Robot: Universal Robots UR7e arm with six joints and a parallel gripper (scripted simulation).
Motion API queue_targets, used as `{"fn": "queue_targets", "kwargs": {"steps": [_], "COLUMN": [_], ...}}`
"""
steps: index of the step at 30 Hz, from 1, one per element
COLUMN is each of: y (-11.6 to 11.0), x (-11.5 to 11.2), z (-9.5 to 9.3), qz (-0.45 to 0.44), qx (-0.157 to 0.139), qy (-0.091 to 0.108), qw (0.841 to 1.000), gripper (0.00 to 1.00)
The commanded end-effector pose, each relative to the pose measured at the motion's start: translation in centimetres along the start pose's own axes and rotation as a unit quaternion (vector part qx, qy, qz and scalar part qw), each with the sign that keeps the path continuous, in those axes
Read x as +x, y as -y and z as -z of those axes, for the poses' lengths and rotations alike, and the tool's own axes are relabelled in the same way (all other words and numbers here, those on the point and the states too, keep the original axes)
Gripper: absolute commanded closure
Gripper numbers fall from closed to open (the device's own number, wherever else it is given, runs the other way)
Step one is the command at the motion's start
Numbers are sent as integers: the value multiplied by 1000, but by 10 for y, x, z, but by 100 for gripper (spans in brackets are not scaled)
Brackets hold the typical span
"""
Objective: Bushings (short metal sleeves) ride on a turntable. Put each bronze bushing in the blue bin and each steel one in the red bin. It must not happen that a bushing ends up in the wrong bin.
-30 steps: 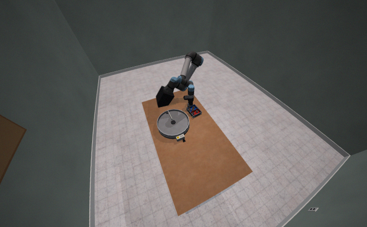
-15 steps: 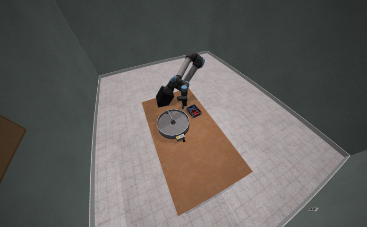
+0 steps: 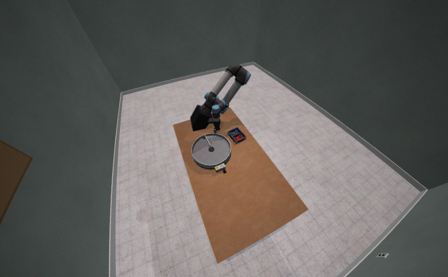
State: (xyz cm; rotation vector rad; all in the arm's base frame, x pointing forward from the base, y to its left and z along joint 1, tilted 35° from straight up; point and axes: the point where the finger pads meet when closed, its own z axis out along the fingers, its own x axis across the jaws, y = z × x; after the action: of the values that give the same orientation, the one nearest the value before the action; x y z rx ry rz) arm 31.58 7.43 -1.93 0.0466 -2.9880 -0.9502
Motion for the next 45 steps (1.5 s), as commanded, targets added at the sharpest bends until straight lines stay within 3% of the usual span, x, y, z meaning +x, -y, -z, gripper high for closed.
{"fn": "queue_targets", "kwargs": {"steps": [1,4,9,13,16,18,20,30,45], "y": [27,27,76,79,111,111,132,132,132], "x": [2,2,11,11,17,17,20,20,21], "z": [-2,-2,-4,-4,-5,-5,-5,-5,-34], "qz": [1,1,1,1,1,1,1,1,1], "qx": [-1,-1,-1,-1,-1,-1,-1,-1,-1], "qy": [1,1,1,1,1,1,1,1,1], "qw": [1000,1000,1000,1000,1000,1000,1000,1000,1000], "gripper": [60,60,60,60,60,60,60,60,60]}}
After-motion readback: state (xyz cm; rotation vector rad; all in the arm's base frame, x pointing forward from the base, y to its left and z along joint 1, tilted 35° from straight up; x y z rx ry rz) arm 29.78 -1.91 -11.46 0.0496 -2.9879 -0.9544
